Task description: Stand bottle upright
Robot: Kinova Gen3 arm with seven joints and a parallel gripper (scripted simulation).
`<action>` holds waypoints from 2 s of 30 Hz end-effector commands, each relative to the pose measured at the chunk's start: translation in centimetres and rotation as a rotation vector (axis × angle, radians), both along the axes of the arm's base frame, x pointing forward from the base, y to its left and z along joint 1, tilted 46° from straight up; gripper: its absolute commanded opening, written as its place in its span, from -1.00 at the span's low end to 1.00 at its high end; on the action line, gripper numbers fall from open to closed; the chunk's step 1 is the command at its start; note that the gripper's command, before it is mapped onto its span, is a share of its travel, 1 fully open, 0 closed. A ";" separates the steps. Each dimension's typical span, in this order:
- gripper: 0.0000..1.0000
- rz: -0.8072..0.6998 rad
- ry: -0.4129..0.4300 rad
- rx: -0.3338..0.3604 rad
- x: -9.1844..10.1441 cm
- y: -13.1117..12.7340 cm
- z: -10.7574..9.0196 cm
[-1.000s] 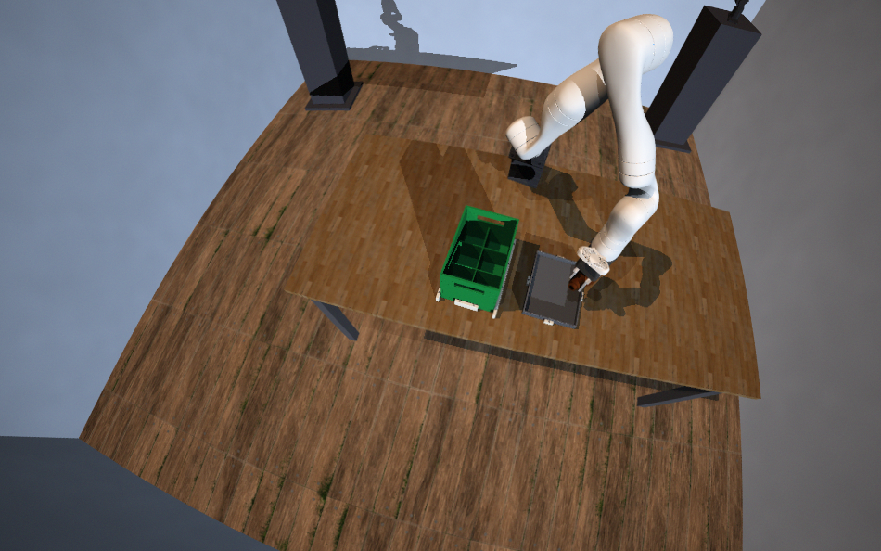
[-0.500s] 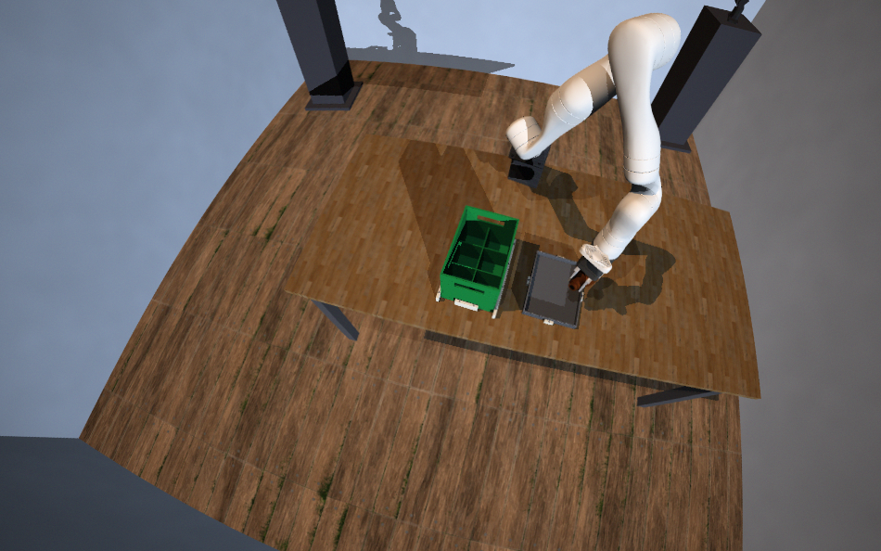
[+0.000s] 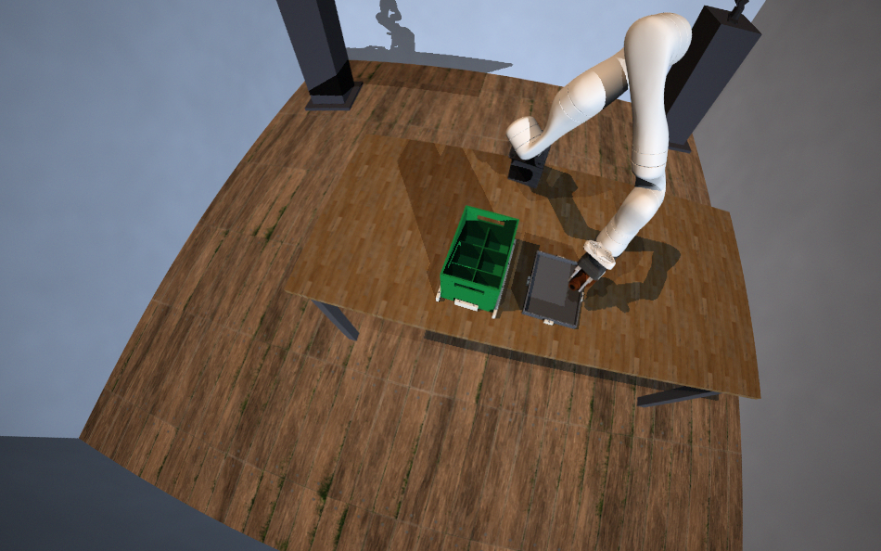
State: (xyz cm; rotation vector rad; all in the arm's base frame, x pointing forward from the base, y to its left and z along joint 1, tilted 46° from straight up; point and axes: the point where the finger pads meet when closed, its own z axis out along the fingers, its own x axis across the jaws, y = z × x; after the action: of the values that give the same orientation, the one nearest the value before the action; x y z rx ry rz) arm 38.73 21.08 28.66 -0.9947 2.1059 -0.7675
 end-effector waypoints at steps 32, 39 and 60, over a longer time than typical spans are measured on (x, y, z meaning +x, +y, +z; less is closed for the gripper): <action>-1.00 -0.009 -0.032 -0.027 0.0 -0.1 0.1; -1.00 -0.009 -0.032 -0.027 0.0 -0.1 0.1; -1.00 -0.013 -0.043 -0.033 0.0 0.0 0.1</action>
State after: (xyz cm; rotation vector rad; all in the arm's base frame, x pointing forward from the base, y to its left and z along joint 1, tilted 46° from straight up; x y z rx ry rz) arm 38.74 20.99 28.68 -0.9749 2.0769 -0.8181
